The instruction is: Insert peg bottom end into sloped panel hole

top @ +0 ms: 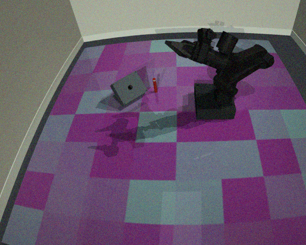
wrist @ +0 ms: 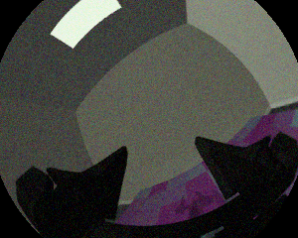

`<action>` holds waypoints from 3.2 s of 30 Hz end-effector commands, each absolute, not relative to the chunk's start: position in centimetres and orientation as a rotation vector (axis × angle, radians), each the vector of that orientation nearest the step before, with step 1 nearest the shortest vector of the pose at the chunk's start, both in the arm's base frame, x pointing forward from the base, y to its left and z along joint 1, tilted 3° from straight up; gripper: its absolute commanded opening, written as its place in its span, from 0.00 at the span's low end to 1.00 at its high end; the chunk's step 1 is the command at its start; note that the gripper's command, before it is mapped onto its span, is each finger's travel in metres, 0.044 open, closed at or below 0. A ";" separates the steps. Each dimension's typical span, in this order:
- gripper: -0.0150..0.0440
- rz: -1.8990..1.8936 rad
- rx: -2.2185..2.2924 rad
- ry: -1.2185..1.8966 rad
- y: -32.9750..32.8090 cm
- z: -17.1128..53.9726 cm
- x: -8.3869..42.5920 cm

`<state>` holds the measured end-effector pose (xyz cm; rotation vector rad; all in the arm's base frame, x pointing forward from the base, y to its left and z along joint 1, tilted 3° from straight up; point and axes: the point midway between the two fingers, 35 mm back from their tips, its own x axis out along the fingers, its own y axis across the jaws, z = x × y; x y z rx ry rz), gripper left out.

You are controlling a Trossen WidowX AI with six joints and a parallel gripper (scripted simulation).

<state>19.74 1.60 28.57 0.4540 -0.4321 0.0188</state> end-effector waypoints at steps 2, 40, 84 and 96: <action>1.00 0.015 0.445 -0.424 1.6 28.6 19.9; 1.00 -0.181 0.033 0.090 -0.6 25.5 27.1; 1.00 -0.277 -0.195 0.808 -8.2 17.5 31.2; 1.00 -0.264 -0.193 1.005 -10.6 15.1 31.1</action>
